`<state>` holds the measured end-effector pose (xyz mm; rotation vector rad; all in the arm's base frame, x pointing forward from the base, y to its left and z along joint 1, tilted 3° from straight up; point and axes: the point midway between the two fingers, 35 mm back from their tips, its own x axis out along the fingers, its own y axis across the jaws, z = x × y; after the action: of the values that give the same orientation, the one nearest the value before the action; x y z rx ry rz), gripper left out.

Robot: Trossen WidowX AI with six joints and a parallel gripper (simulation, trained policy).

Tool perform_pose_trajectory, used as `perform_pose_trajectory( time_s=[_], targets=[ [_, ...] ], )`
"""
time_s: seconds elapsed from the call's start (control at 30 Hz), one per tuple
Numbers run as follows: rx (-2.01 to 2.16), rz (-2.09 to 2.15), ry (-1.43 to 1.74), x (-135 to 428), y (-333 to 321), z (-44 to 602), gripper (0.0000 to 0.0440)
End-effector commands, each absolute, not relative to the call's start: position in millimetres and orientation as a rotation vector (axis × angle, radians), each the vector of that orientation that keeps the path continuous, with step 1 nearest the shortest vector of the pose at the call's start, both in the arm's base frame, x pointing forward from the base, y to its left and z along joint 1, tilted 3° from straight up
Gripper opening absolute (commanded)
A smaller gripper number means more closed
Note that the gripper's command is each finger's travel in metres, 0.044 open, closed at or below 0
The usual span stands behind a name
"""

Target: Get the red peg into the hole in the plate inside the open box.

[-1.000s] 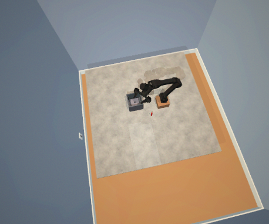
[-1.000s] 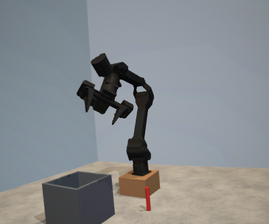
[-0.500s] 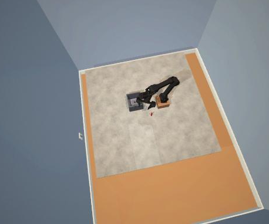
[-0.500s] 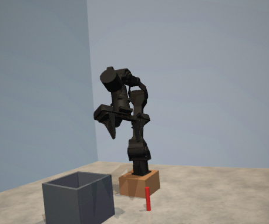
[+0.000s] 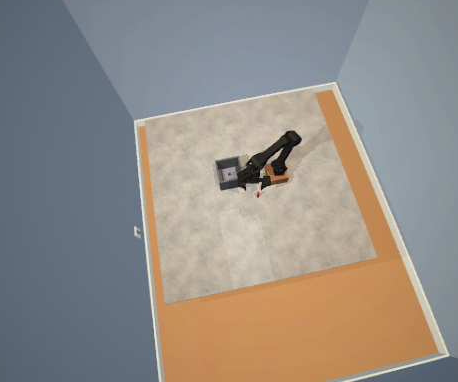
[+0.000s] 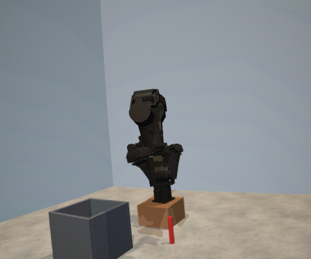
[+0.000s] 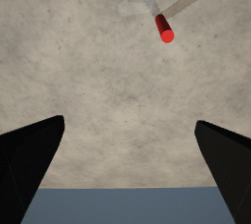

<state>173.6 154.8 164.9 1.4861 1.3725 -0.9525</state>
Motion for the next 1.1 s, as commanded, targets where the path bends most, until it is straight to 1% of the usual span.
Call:
perform_pose_trajectory(
  time_s=[0.0,0.7,1.07],
  targets=[
    [1.375,-1.000,1.411,163.1,153.7,144.6,0.0440],
    [1.024,-1.072,1.492,137.7,138.6,64.7,0.0439],
    [0.968,-1.061,1.480,137.2,134.6,32.5,0.0414]
  ],
)
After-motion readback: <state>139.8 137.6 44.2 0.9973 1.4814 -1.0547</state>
